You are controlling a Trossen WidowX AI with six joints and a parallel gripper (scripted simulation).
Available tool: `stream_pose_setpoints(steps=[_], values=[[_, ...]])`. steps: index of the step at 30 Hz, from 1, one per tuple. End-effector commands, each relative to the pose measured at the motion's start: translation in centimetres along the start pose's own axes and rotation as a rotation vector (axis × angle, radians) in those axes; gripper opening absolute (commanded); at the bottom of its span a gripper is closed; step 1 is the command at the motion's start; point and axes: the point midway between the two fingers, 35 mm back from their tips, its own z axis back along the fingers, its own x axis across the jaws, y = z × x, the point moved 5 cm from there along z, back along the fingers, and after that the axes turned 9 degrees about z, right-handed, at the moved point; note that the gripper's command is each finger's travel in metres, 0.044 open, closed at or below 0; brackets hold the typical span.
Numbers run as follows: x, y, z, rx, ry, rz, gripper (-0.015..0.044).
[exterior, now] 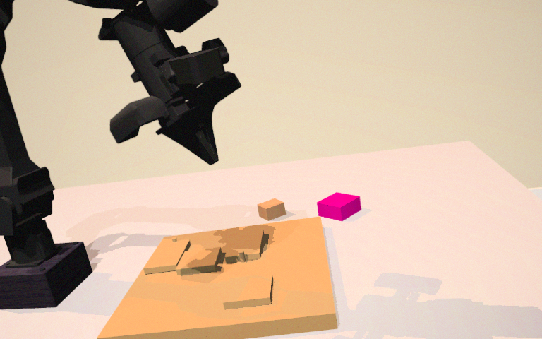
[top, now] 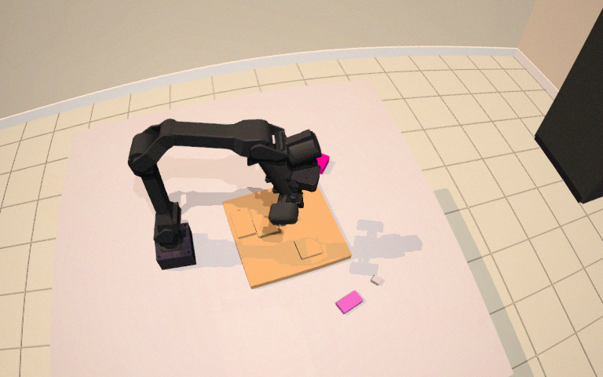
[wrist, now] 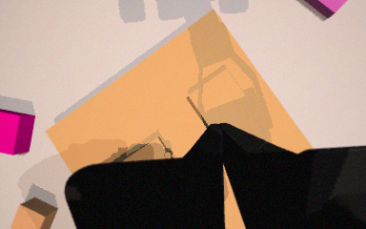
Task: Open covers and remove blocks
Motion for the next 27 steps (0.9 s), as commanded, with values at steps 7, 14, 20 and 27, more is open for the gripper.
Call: stream_pose_setpoints(steps=[7,14,20,27], values=[[-1.6,1.2,-5.7,0.2,-0.017,0.268,0.0],[-2.7,2.4,-9.1,0.32,-0.064,0.439,0.0],[-3.3,3.2,-10.6,0.376,-0.099,0.52,0.0],[-3.3,3.2,-10.6,0.376,-0.099,0.52,0.0]])
